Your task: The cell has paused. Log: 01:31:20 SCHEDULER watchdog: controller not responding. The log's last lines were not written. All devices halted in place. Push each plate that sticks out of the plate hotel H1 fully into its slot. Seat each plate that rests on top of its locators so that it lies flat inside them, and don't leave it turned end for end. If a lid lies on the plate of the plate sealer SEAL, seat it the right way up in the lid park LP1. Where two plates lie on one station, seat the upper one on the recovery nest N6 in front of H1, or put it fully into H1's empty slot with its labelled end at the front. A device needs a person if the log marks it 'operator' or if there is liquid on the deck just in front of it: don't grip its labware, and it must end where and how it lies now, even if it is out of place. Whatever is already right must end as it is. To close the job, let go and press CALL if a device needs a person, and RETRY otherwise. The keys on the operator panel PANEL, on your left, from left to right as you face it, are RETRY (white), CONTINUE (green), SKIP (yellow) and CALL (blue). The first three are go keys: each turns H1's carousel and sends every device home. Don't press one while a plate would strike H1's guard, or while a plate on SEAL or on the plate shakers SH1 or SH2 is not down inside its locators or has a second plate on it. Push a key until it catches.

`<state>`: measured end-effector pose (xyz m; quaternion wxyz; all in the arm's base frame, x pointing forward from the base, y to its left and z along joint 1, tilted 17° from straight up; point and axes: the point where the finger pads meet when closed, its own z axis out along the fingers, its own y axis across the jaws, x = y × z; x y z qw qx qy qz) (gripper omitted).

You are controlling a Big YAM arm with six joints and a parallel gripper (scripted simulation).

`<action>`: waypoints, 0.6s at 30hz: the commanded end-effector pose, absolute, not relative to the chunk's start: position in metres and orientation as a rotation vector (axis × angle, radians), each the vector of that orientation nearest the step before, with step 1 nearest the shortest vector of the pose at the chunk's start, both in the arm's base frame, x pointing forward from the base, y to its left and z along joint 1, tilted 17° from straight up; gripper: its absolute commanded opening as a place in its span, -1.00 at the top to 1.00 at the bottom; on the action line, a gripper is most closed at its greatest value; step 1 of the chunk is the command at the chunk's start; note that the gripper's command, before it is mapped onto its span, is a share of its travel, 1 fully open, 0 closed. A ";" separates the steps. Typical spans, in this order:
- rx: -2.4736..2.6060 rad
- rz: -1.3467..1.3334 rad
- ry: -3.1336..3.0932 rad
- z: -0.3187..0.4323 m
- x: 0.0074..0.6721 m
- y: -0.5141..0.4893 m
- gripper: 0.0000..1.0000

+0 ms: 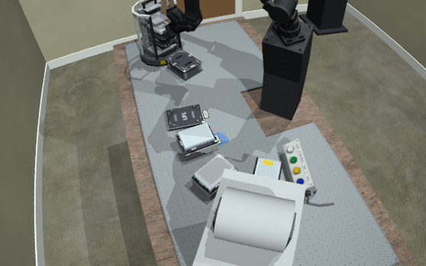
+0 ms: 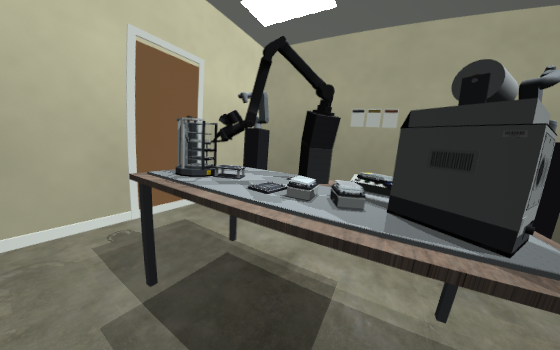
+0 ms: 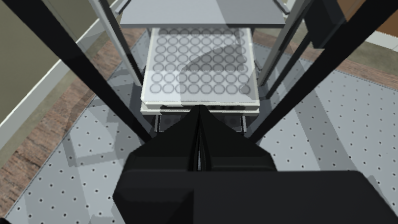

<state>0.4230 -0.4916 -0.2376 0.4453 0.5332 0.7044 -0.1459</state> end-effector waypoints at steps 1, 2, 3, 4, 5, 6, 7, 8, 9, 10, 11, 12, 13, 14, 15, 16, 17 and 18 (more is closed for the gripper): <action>1.328 -0.376 1.745 -0.245 0.419 -0.506 1.00; 1.328 -0.376 1.745 -0.245 0.419 -0.507 1.00; 1.328 -0.376 1.745 -0.246 0.419 -0.507 1.00; 1.327 -0.376 1.746 -0.246 0.420 -0.507 1.00; 1.326 -0.375 1.746 -0.246 0.421 -0.507 1.00; 1.325 -0.374 1.747 -0.246 0.421 -0.507 1.00; 1.325 -0.374 1.747 -0.246 0.422 -0.508 1.00; 1.325 -0.375 1.747 -0.246 0.422 -0.508 1.00; 1.326 -0.375 1.746 -0.246 0.421 -0.509 1.00; 1.328 -0.376 1.745 -0.246 0.421 -0.511 1.00; 1.328 -0.376 1.745 -0.246 0.421 -0.511 1.00; 1.328 -0.376 1.745 -0.246 0.421 -0.511 1.00; 1.327 -0.375 1.745 -0.246 0.422 -0.510 1.00; 1.326 -0.375 1.746 -0.246 0.422 -0.510 1.00; 1.325 -0.375 1.746 -0.246 0.423 -0.511 1.00; 1.326 -0.375 1.746 -0.246 0.423 -0.512 1.00; 1.327 -0.376 1.745 -0.246 0.422 -0.512 1.00; 1.327 -0.376 1.745 -0.246 0.422 -0.513 1.00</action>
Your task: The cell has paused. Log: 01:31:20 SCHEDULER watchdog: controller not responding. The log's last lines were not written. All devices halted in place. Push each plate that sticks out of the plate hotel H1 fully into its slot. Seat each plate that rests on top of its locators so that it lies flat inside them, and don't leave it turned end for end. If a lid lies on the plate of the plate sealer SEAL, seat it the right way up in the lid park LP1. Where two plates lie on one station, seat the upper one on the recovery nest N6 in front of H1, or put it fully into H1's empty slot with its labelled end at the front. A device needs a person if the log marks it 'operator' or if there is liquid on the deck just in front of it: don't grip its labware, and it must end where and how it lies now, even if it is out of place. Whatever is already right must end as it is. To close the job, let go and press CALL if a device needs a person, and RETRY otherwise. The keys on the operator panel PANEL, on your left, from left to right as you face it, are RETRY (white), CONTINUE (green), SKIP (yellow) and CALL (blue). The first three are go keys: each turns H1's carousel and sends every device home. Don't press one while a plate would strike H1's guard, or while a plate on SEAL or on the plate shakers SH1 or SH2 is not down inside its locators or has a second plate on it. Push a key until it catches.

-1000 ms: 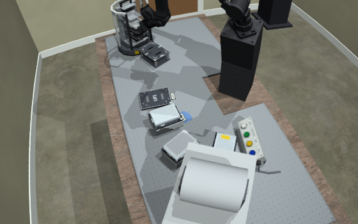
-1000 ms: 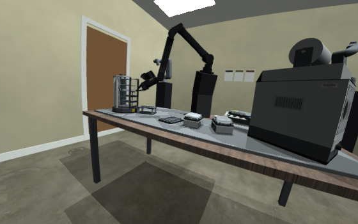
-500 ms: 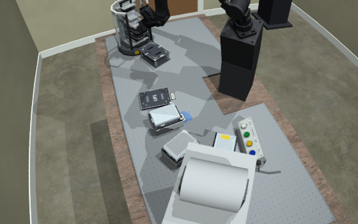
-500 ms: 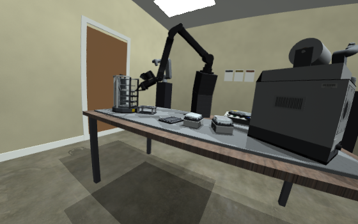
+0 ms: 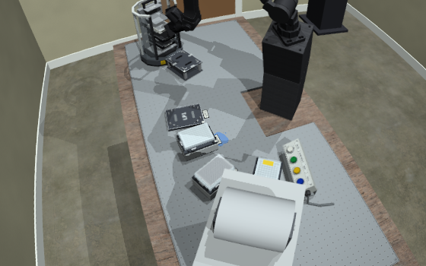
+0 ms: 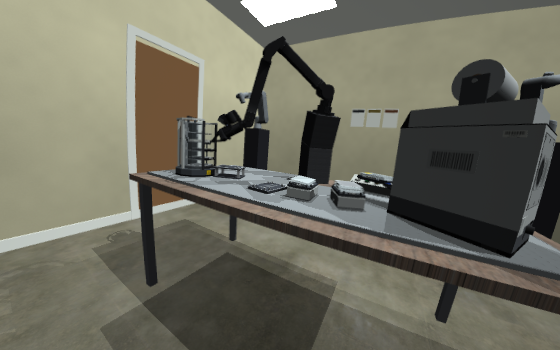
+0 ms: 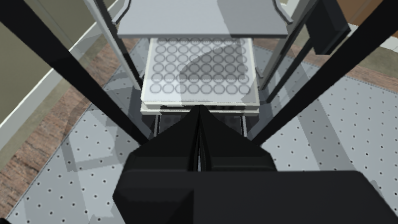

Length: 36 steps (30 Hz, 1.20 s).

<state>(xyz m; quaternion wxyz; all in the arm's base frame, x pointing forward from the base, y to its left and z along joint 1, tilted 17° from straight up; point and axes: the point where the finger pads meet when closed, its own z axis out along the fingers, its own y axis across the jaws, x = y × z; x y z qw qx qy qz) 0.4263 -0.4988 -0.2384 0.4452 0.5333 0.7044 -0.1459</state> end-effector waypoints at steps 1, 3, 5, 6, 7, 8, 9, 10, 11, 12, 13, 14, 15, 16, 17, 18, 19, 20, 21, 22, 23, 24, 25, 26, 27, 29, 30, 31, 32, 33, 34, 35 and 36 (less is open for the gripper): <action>1.328 -0.376 1.744 -0.246 0.422 -0.514 1.00; 1.327 -0.376 1.745 -0.246 0.423 -0.514 1.00; 1.325 -0.375 1.746 -0.246 0.425 -0.515 1.00; 1.325 -0.375 1.746 -0.246 0.425 -0.515 1.00; 1.325 -0.375 1.746 -0.246 0.425 -0.516 1.00; 1.326 -0.376 1.745 -0.246 0.424 -0.517 1.00; 1.327 -0.376 1.744 -0.246 0.424 -0.518 1.00; 1.327 -0.376 1.744 -0.246 0.424 -0.518 1.00; 1.327 -0.376 1.744 -0.246 0.424 -0.518 1.00; 1.326 -0.375 1.745 -0.246 0.426 -0.517 1.00; 1.325 -0.375 1.745 -0.246 0.426 -0.518 1.00; 1.325 -0.375 1.745 -0.246 0.426 -0.518 1.00; 1.325 -0.375 1.745 -0.246 0.426 -0.519 1.00; 1.326 -0.375 1.745 -0.246 0.426 -0.519 1.00; 1.326 -0.375 1.745 -0.246 0.426 -0.520 1.00; 1.325 -0.375 1.745 -0.246 0.427 -0.520 1.00; 1.326 -0.376 1.744 -0.246 0.426 -0.521 1.00; 1.327 -0.376 1.743 -0.246 0.426 -0.522 1.00; 1.327 -0.376 1.743 -0.246 0.426 -0.522 1.00; 1.327 -0.376 1.743 -0.246 0.426 -0.523 1.00; 1.327 -0.376 1.743 -0.247 0.427 -0.523 1.00; 1.327 -0.376 1.743 -0.247 0.427 -0.524 1.00; 1.327 -0.376 1.743 -0.247 0.427 -0.524 1.00; 1.327 -0.376 1.743 -0.247 0.427 -0.525 1.00; 1.327 -0.376 1.743 -0.247 0.427 -0.525 1.00; 1.328 -0.376 1.742 -0.247 0.427 -0.525 1.00; 1.328 -0.376 1.742 -0.247 0.427 -0.525 1.00; 1.328 -0.376 1.742 -0.247 0.427 -0.525 1.00; 1.328 -0.376 1.742 -0.247 0.427 -0.525 1.00; 1.328 -0.376 1.742 -0.247 0.427 -0.525 1.00; 1.328 -0.376 1.742 -0.247 0.427 -0.525 1.00; 1.328 -0.376 1.742 -0.247 0.427 -0.525 1.00; 1.328 -0.376 1.742 -0.247 0.427 -0.525 1.00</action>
